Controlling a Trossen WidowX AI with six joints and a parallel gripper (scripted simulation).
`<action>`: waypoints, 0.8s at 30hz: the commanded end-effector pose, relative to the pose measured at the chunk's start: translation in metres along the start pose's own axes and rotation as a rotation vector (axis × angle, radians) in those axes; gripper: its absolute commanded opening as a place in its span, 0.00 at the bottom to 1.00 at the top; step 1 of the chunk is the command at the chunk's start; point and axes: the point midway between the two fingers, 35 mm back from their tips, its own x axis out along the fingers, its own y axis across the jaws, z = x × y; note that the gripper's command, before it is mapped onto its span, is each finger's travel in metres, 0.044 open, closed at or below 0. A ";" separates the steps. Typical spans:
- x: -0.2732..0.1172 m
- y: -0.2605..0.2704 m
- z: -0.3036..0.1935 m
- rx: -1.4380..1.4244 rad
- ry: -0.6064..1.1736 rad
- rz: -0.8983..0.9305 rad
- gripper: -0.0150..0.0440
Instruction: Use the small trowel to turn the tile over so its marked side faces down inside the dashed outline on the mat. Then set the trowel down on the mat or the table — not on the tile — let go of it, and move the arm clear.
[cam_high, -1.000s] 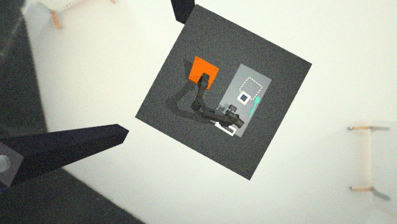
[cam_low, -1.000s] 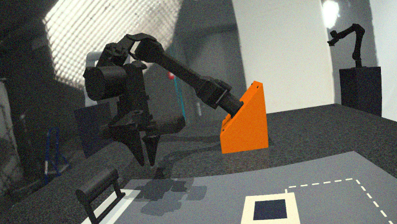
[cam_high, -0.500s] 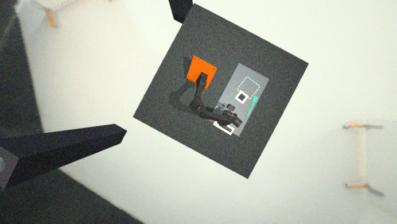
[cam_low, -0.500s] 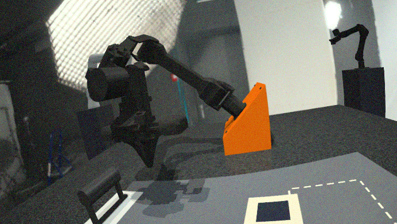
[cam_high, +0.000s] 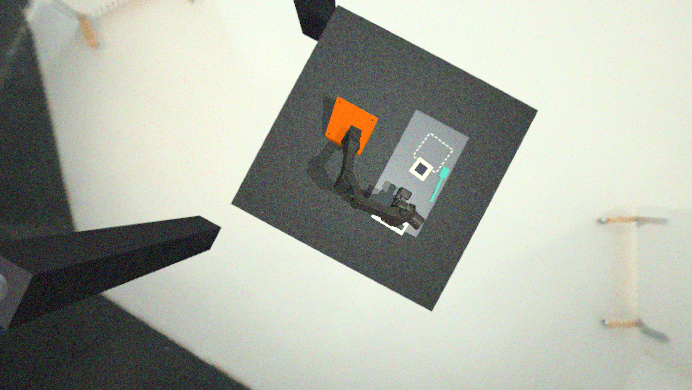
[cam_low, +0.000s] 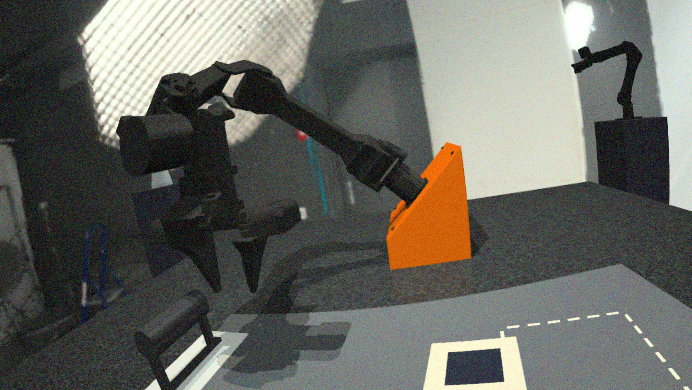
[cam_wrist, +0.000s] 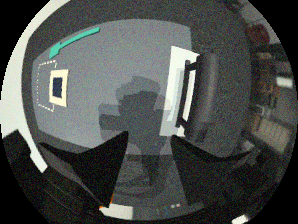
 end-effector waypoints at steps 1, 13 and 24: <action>-0.007 -0.023 0.019 0.002 0.000 -0.001 0.71; -0.018 -0.070 0.050 0.000 0.004 -0.007 0.71; -0.001 -0.071 0.051 0.000 0.004 -0.008 0.71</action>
